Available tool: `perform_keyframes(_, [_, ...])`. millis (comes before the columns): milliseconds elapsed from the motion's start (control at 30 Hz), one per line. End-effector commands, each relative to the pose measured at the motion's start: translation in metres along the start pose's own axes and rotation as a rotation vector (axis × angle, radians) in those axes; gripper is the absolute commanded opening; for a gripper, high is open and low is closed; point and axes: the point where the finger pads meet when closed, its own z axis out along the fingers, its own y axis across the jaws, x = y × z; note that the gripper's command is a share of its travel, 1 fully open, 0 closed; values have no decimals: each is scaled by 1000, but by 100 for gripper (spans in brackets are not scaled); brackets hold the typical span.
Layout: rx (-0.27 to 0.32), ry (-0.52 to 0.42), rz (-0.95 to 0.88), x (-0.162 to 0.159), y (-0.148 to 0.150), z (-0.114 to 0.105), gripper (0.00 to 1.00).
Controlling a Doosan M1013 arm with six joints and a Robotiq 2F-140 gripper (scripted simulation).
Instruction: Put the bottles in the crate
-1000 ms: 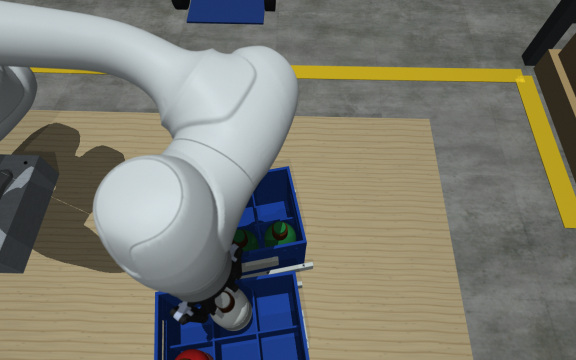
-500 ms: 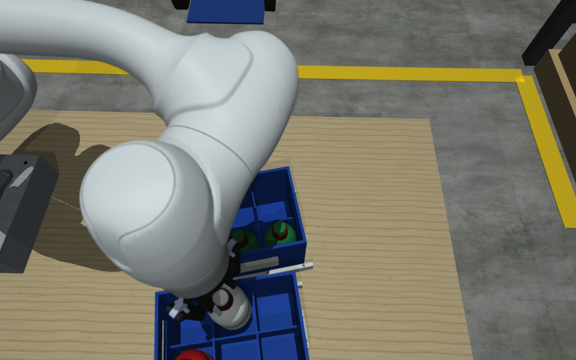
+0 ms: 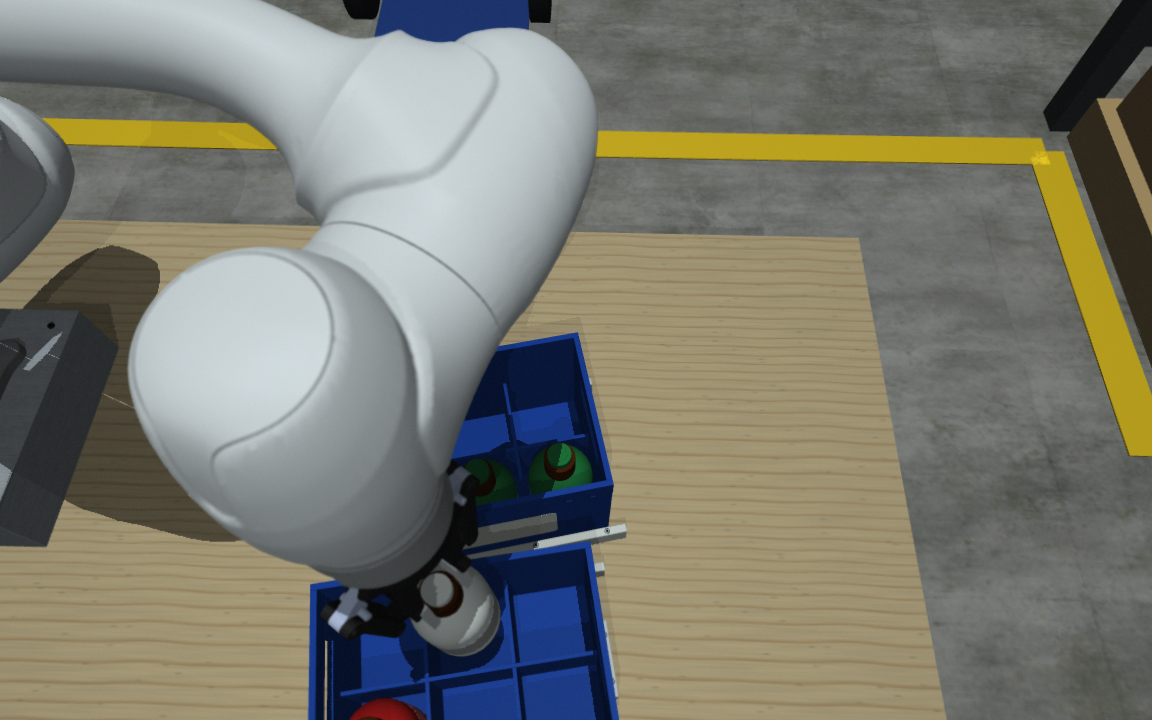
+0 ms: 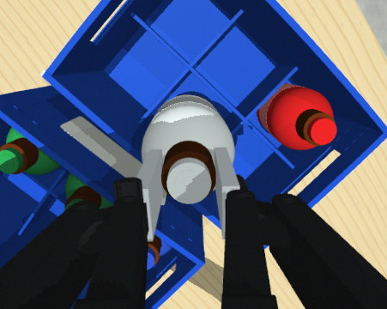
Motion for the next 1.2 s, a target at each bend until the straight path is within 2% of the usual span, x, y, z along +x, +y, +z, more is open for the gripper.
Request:
perform_keyframes(0, [0, 0, 0, 0, 0, -4, 0])
perform_keyframes(1167, [0, 0, 0, 0, 0, -55, 0])
